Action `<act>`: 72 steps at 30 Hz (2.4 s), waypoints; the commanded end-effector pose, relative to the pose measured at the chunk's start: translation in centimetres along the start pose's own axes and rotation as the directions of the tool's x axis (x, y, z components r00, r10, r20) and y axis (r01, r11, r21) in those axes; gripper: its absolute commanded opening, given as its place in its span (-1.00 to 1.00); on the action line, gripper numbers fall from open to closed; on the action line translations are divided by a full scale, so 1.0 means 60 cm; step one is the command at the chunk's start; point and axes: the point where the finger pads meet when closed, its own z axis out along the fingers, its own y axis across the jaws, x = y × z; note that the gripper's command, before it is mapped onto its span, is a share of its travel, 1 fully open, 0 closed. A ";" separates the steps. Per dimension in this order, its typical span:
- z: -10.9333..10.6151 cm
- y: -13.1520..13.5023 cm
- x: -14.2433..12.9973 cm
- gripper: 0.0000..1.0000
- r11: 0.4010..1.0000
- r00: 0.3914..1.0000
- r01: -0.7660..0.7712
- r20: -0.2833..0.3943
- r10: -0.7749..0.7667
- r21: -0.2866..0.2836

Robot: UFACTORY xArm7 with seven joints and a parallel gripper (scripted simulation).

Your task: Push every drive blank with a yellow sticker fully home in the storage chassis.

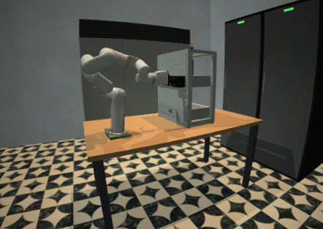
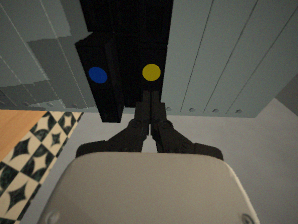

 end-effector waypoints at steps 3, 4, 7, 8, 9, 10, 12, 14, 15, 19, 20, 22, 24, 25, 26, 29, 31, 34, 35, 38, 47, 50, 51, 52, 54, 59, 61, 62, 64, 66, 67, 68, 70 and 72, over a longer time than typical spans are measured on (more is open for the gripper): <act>0.004 0.003 -0.001 -1.00 1.000 1.000 0.000 0.001 0.000 -0.004; 0.004 0.003 -0.001 -1.00 1.000 1.000 0.000 0.001 0.000 -0.004; 0.004 0.003 -0.001 -1.00 1.000 1.000 0.000 0.001 0.000 -0.004; 0.004 0.003 -0.001 -1.00 1.000 1.000 0.000 0.001 0.000 -0.004; 0.004 0.003 -0.001 -1.00 1.000 1.000 0.000 0.001 0.000 -0.004; 0.005 0.003 -0.001 -1.00 1.000 1.000 0.000 0.001 0.000 -0.004; 0.005 0.003 -0.001 -1.00 1.000 1.000 0.000 0.001 0.000 -0.004; 0.006 0.003 -0.001 -1.00 1.000 1.000 0.000 0.001 0.000 -0.004; 0.007 0.003 -0.001 -1.00 1.000 1.000 0.000 0.001 0.000 -0.004; 0.008 0.003 -0.001 -1.00 1.000 1.000 0.000 0.001 0.000 -0.004; 0.008 0.003 -0.001 -1.00 1.000 1.000 0.000 0.001 0.000 -0.004; 0.008 0.003 -0.001 -1.00 1.000 1.000 0.000 0.001 0.000 -0.004; 0.008 0.003 -0.001 -1.00 1.000 1.000 0.000 0.001 0.000 -0.004; 0.008 0.003 -0.001 -1.00 1.000 1.000 0.000 0.001 0.000 -0.004; 0.008 0.003 -0.001 -1.00 1.000 1.000 0.000 0.001 0.000 -0.004; 0.008 0.003 -0.001 -1.00 1.000 1.000 0.000 0.001 0.000 -0.004; 0.008 0.003 -0.001 -1.00 1.000 1.000 0.000 0.001 0.000 -0.004; 0.012 0.003 -0.001 -1.00 1.000 1.000 0.000 0.001 0.000 -0.004; 0.015 0.003 -0.001 -1.00 1.000 1.000 0.000 0.001 0.000 -0.004; 0.023 0.003 -0.001 -1.00 1.000 1.000 0.000 0.001 0.000 -0.004; 0.025 0.003 -0.001 -1.00 1.000 1.000 0.000 0.001 0.000 -0.004; 0.025 0.003 -0.001 -1.00 1.000 1.000 0.000 0.001 0.000 -0.004; 0.026 0.003 -0.001 -1.00 1.000 1.000 0.000 0.001 0.000 -0.004; 0.027 0.003 -0.001 -1.00 1.000 1.000 0.000 0.001 0.000 -0.004; 0.032 0.003 -0.001 -1.00 1.000 1.000 0.000 0.001 0.000 -0.004; 0.041 0.003 -0.001 -1.00 1.000 1.000 0.000 0.001 0.000 -0.004; 0.041 0.003 -0.001 -1.00 1.000 1.000 0.000 0.001 0.000 -0.004; 0.041 0.003 -0.001 -1.00 1.000 1.000 0.000 0.001 0.000 -0.004; 0.041 0.003 -0.001 -1.00 1.000 1.000 0.000 0.001 0.000 -0.004; 0.041 0.003 -0.001 -1.00 1.000 1.000 0.000 0.001 0.000 -0.004; 0.041 0.003 -0.001 -1.00 1.000 1.000 0.000 0.001 0.000 -0.004; 0.041 0.003 -0.001 -1.00 1.000 1.000 0.000 0.001 0.000 -0.004; 0.042 0.003 -0.001 -1.00 1.000 1.000 0.000 0.001 0.000 -0.004; 0.046 0.003 -0.001 -1.00 1.000 1.000 0.000 0.001 0.000 -0.004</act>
